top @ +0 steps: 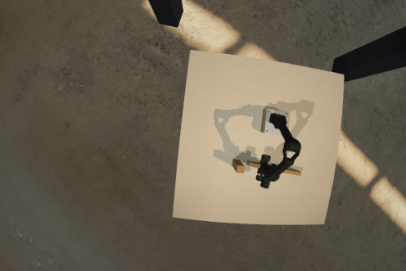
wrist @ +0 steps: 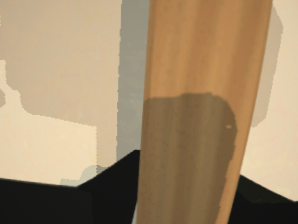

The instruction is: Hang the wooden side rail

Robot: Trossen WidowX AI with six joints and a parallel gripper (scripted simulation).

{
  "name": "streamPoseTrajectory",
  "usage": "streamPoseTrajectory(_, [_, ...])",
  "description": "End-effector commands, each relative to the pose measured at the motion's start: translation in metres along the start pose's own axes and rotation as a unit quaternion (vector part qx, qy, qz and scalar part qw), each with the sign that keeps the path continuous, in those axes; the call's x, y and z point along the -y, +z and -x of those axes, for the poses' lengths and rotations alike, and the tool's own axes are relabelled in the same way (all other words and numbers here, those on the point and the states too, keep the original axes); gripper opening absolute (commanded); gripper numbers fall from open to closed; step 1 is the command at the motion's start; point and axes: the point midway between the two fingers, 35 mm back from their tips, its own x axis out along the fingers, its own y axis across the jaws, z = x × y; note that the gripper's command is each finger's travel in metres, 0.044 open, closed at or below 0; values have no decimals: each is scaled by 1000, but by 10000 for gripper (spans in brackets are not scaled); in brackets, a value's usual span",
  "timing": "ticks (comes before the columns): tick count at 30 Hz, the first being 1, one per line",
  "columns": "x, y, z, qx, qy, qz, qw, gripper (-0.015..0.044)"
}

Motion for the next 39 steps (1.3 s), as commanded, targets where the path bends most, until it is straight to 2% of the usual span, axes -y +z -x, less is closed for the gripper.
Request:
streamPoseTrajectory(1, [-1, 1, 0, 2, 0, 8, 1000, 0])
streamPoseTrajectory(13, [-2, 1, 0, 2, 0, 58, 998, 0])
streamPoseTrajectory(39, [3, 0, 0, 1, 4, 53, 999, 0])
